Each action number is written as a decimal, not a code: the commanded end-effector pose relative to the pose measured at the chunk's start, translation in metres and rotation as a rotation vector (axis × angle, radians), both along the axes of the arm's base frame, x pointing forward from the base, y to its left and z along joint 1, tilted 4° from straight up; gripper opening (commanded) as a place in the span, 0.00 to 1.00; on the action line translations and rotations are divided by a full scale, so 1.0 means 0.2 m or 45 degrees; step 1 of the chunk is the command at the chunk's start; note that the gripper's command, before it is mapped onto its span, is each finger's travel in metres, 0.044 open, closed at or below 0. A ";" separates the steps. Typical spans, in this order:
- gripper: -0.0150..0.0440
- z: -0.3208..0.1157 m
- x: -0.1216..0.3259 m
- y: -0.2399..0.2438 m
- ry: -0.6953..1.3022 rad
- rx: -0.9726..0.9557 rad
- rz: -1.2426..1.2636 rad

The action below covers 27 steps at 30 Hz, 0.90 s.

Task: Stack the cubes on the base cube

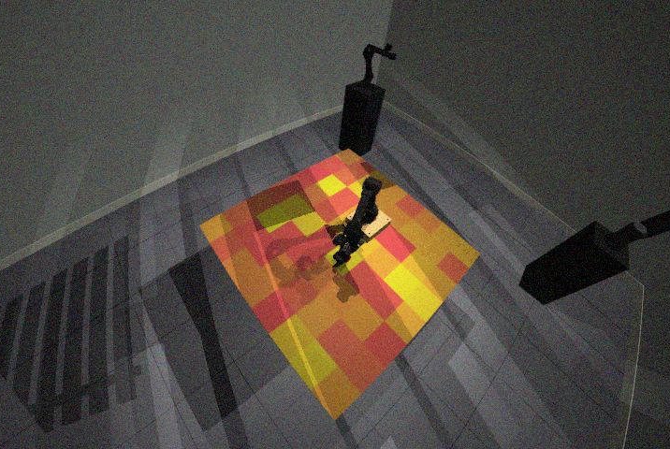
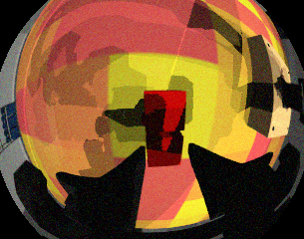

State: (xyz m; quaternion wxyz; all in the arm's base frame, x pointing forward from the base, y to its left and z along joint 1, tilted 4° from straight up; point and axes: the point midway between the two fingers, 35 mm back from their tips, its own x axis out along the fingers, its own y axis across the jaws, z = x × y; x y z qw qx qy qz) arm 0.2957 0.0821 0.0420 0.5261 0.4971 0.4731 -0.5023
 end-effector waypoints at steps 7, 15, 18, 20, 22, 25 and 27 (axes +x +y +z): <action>0.60 0.07 0.01 0.01 -0.018 0.006 -0.004; 0.60 0.10 0.01 0.01 -0.018 0.006 -0.004; 0.60 0.11 0.00 0.01 -0.018 0.006 -0.004; 0.60 0.12 0.00 0.01 -0.018 0.006 -0.004; 0.60 0.13 0.00 0.01 -0.018 0.006 -0.004; 0.60 0.15 0.00 0.01 -0.018 0.006 -0.004; 0.60 0.16 0.00 0.01 -0.018 0.006 -0.004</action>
